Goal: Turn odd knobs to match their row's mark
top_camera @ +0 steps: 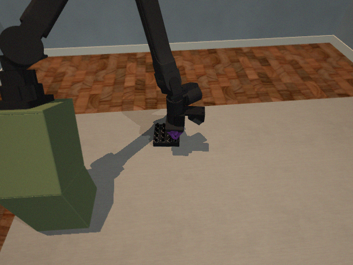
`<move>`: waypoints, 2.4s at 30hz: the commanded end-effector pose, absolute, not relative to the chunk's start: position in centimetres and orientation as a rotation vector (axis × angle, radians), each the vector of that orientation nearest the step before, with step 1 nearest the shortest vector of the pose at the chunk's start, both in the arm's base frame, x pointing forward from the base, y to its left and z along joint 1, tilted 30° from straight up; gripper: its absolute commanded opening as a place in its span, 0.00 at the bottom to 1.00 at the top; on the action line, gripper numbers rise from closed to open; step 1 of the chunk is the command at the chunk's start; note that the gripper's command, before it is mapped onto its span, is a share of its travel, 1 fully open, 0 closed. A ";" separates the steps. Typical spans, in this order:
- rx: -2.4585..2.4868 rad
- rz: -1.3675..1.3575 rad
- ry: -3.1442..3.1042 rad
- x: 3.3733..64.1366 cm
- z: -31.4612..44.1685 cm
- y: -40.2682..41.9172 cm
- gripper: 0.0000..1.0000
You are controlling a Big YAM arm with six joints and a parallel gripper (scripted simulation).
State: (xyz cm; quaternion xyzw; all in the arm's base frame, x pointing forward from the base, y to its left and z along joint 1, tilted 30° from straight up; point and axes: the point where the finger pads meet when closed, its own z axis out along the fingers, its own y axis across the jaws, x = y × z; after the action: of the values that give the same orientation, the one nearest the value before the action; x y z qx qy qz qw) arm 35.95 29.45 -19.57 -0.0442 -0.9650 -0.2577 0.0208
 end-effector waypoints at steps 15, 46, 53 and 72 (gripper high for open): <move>-0.141 -0.820 -3.008 36.8 -18.1 30.1 0.18; -0.144 -0.806 -2.999 36.2 -20.0 30.1 0.18; -0.153 -0.834 -3.016 37.3 -19.1 30.3 0.18; -0.145 -0.816 -3.005 36.6 -20.1 30.6 0.18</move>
State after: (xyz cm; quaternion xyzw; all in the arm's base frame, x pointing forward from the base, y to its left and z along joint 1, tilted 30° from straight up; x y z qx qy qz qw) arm 35.93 30.14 -20.69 -0.0443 -0.9651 -0.2571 0.0210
